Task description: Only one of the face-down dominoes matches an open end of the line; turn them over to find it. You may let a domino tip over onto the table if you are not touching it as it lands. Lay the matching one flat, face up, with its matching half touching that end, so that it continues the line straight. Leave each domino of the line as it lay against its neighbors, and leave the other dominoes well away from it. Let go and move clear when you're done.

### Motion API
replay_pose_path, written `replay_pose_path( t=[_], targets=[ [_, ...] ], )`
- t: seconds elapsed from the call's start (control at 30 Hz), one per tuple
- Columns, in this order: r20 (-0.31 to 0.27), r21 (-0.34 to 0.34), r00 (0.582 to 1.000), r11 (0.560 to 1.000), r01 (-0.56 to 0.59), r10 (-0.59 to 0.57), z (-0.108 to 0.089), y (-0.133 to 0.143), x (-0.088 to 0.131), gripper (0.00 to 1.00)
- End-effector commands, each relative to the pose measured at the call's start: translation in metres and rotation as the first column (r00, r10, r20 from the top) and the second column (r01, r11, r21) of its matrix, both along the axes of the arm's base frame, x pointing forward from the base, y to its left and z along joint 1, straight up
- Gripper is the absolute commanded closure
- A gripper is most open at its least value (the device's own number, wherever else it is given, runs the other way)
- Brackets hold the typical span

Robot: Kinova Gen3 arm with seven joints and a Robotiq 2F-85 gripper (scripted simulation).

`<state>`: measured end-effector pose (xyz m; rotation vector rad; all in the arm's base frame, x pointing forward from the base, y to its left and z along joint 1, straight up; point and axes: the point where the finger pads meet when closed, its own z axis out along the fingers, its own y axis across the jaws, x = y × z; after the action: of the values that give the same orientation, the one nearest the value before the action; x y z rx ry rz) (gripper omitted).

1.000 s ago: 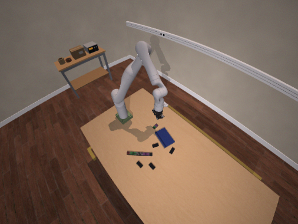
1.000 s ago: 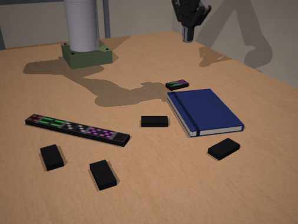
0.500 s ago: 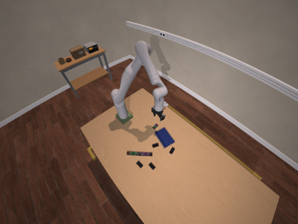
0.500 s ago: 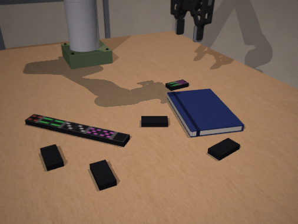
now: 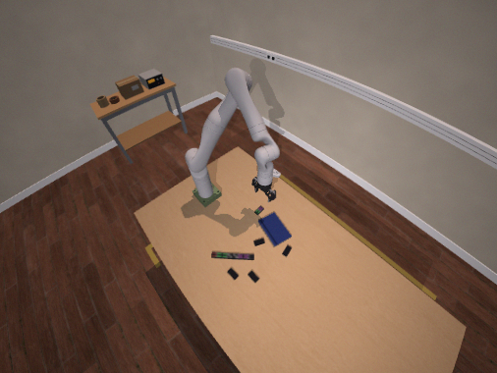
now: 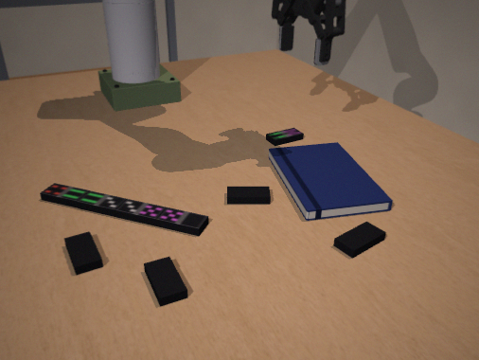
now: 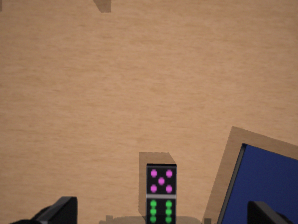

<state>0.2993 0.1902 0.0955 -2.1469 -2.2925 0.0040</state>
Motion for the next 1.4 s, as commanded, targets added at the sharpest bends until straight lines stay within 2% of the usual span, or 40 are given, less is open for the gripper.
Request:
replay_pose_path(
  t=[0.0,0.17,0.37,0.57,0.73,0.87,1.17,1.2,1.37],
  targets=[
    [0.001,0.001,1.000,1.000,0.000,0.000,0.000,0.000,0.000,0.00],
    [0.001,0.001,1.000,1.000,0.002,-0.002,0.000,0.000,0.001,0.00],
    [0.003,0.000,0.999,0.999,0.035,-0.035,-0.001,-0.006,0.013,0.00],
    [0.009,-0.001,0.983,0.983,0.183,-0.183,-0.007,-0.041,0.063,0.00],
    [0.009,-0.001,0.941,0.941,0.337,-0.337,-0.017,-0.090,0.112,0.00],
    [0.004,0.000,0.904,0.904,0.427,-0.427,-0.025,-0.126,0.137,0.00],
    [0.001,0.000,0.882,0.882,0.472,-0.472,-0.030,-0.145,0.148,0.00],
    [0.001,0.000,0.882,0.882,0.472,-0.472,-0.030,-0.145,0.148,0.51],
    [0.001,0.000,0.882,0.882,0.472,-0.472,-0.030,-0.145,0.148,0.51]
  ],
)
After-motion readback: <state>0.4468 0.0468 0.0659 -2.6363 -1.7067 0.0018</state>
